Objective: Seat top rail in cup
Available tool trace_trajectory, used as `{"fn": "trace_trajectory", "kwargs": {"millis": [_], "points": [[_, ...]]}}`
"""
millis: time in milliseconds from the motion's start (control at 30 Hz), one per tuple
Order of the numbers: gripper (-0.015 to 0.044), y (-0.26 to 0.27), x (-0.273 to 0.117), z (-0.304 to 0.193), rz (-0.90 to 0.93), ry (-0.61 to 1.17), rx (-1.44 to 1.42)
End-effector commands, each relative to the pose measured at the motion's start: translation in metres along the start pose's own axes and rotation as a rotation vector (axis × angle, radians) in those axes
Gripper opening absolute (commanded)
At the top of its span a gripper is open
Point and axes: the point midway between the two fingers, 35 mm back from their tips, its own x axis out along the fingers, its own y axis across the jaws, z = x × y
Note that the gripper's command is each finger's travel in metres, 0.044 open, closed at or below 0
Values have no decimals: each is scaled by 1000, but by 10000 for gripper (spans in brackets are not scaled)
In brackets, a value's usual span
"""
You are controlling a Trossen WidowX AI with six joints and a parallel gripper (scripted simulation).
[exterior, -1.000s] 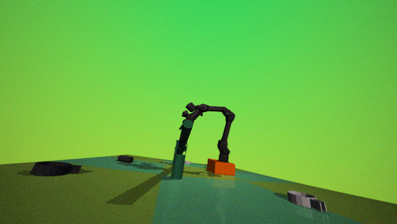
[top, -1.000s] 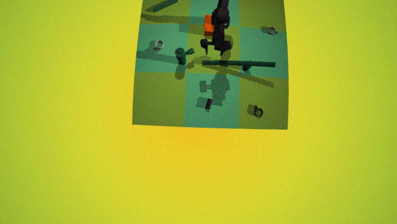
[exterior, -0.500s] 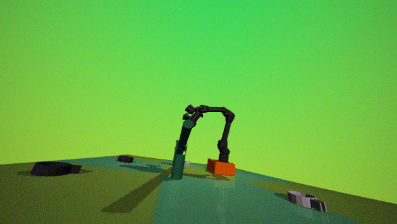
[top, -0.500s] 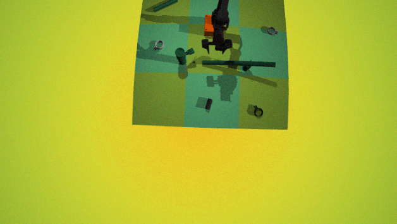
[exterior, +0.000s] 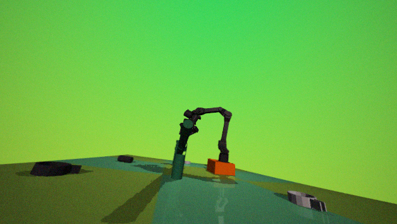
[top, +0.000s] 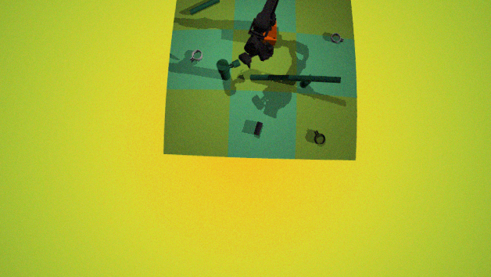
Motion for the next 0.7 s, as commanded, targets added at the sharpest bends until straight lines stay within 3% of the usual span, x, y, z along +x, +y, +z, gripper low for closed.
{"fn": "trace_trajectory", "kwargs": {"millis": [0,667], "points": [[440,-32,-4,-57,78,-56,-556],[440,-55,-17,-117,18,-189,-1282]]}}
